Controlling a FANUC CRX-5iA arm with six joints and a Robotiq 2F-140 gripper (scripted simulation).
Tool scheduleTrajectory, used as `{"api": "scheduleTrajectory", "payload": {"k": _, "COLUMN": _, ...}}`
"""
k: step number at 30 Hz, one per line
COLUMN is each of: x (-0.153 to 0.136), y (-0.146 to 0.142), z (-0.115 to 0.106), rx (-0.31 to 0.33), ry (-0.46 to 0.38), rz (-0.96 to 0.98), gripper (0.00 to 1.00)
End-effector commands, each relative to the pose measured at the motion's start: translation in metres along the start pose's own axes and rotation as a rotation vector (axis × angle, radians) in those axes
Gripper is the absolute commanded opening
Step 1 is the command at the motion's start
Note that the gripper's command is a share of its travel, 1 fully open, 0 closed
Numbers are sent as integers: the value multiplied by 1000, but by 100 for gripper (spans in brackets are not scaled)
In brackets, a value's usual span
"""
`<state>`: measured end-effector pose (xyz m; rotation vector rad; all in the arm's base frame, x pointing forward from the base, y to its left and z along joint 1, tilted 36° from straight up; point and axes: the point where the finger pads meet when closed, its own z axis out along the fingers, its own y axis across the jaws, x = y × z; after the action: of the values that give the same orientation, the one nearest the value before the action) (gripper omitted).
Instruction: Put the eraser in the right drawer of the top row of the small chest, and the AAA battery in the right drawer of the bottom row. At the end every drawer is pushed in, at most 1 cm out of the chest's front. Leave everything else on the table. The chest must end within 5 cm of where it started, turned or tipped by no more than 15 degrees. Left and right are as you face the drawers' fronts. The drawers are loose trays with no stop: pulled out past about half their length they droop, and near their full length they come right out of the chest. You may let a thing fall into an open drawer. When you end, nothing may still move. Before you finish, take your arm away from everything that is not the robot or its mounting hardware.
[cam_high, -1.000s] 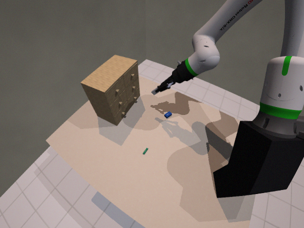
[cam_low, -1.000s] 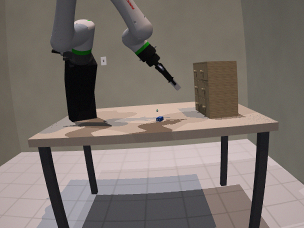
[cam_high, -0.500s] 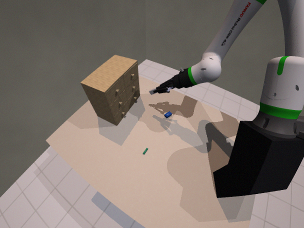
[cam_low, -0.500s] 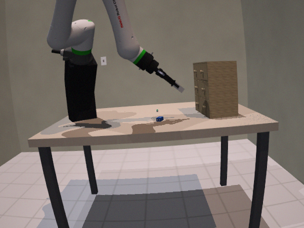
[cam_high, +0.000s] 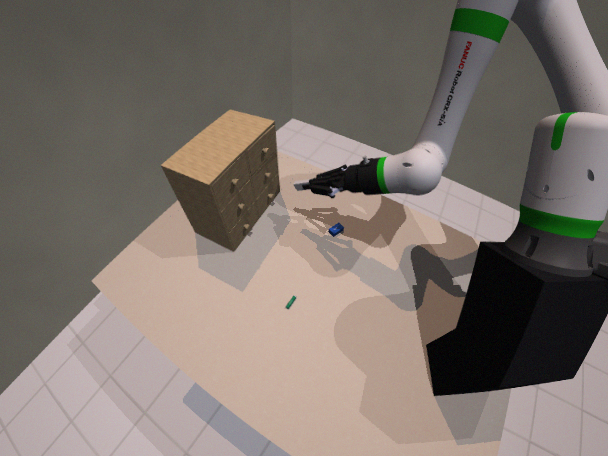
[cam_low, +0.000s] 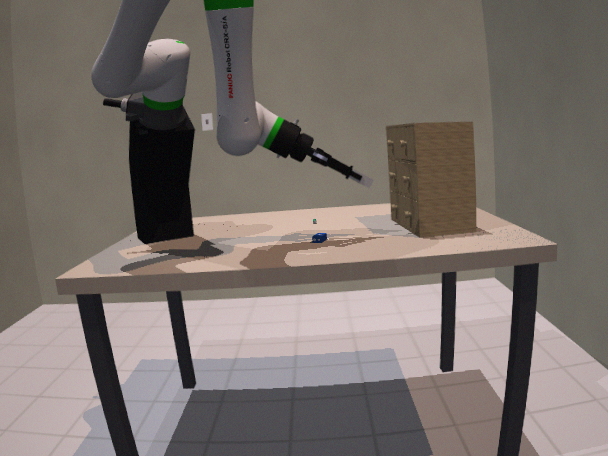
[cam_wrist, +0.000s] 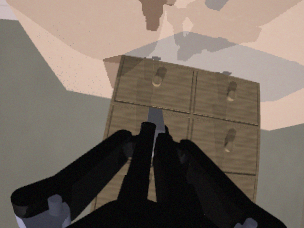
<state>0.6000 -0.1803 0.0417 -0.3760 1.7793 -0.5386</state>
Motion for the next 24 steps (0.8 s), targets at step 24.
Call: {"api": "scheduleTrajectory", "payload": {"k": 24, "x": 0, "y": 2, "z": 3, "rx": 3, "ry": -29, "rz": 0, "gripper": 20}}
